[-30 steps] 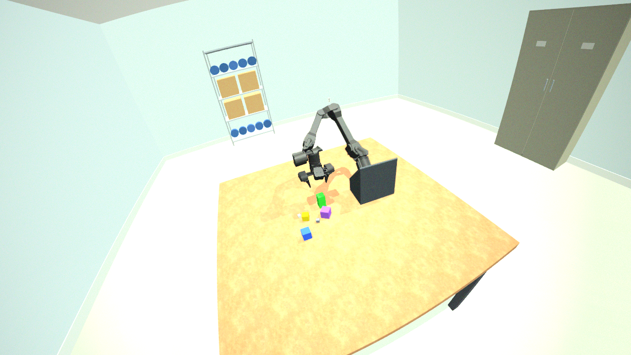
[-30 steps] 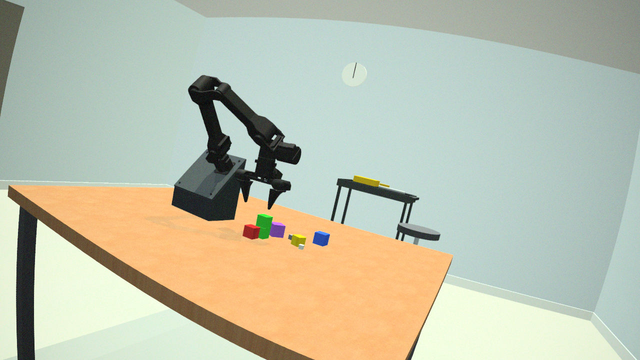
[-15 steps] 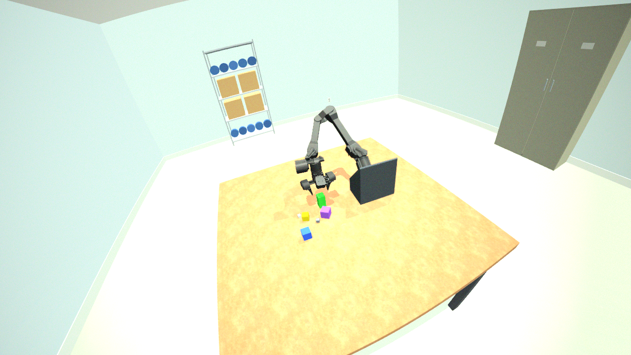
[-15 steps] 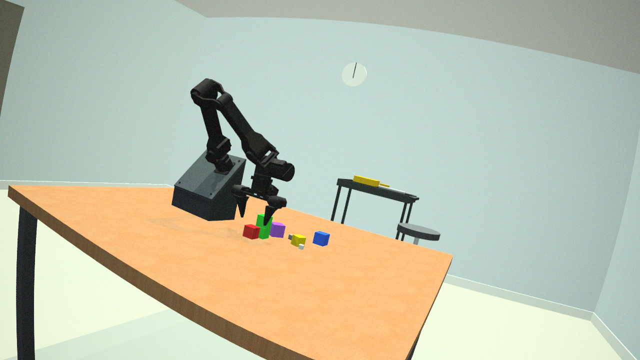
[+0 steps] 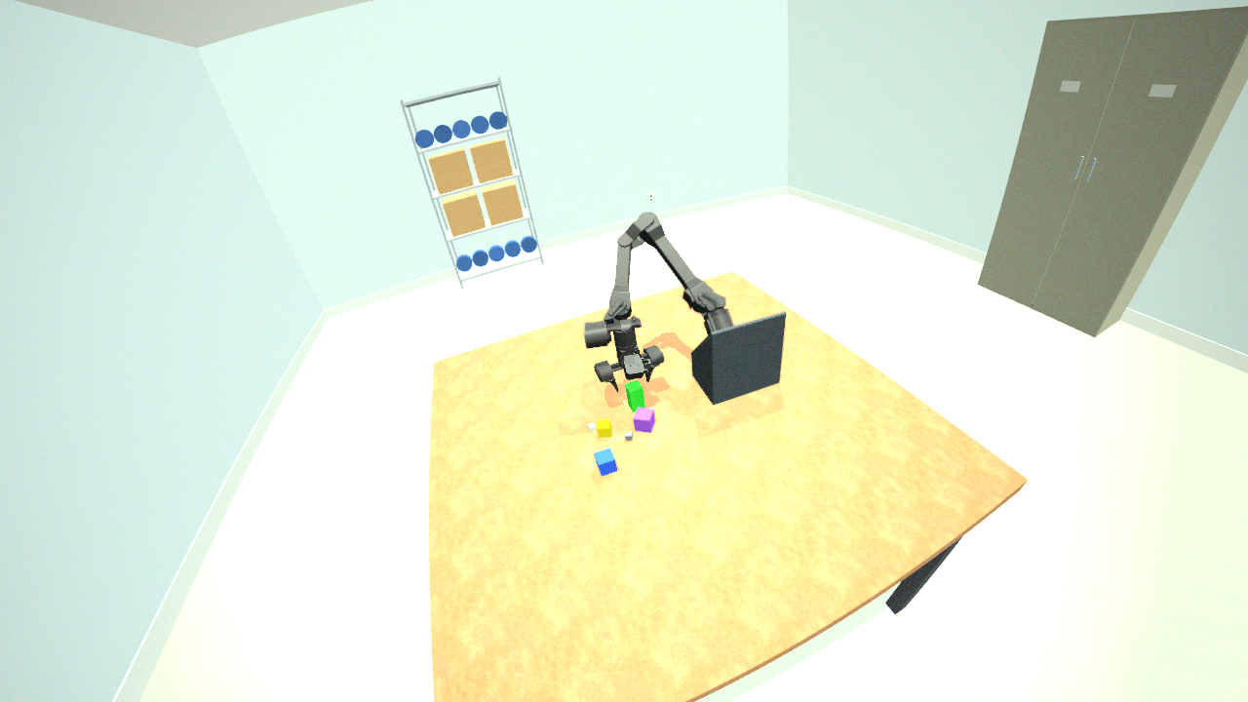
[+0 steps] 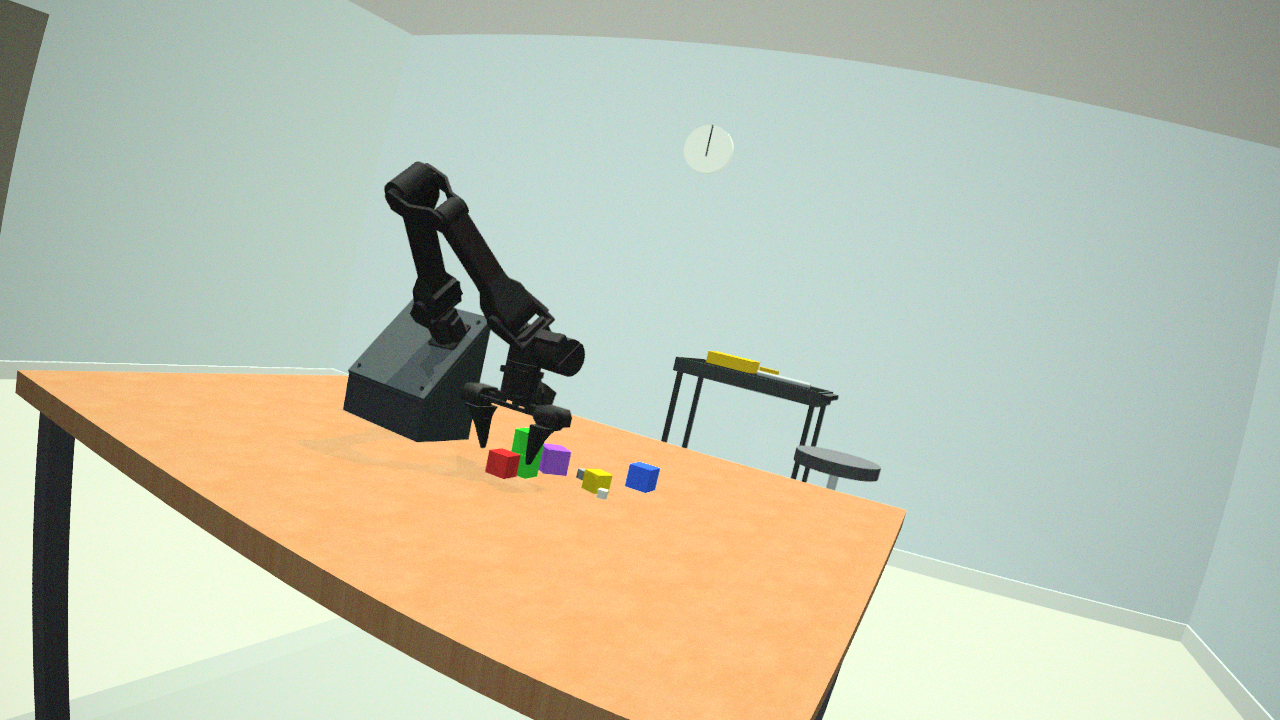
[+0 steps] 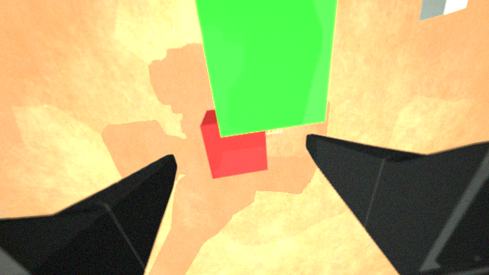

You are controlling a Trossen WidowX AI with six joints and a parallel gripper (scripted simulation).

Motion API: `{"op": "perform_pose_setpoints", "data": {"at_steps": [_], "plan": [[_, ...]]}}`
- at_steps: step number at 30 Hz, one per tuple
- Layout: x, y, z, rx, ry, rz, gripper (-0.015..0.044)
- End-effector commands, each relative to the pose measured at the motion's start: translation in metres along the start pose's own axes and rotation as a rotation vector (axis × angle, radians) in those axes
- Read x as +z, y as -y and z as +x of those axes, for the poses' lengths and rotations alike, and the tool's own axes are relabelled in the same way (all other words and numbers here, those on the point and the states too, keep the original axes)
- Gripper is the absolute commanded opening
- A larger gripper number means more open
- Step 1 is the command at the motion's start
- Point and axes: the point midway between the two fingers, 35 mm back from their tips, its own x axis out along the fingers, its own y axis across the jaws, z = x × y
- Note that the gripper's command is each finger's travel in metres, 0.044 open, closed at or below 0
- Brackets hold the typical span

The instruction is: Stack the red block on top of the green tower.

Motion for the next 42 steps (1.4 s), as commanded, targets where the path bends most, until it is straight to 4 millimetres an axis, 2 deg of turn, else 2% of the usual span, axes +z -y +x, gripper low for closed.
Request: {"op": "perform_pose_setpoints", "data": {"at_steps": [1,14,27,37,42], "plan": [[0.002,-0.002,0.006,0.003,0.005,-0.008,0.0440],[0.001,-0.004,0.026,0.003,0.001,-0.009,0.0440],[0.001,-0.004,0.026,0.003,0.001,-0.009,0.0440],[0.001,-0.004,0.026,0.003,0.001,-0.009,0.0177],[0.001,-0.004,0.026,0.003,0.001,-0.009,0.0144]]}}
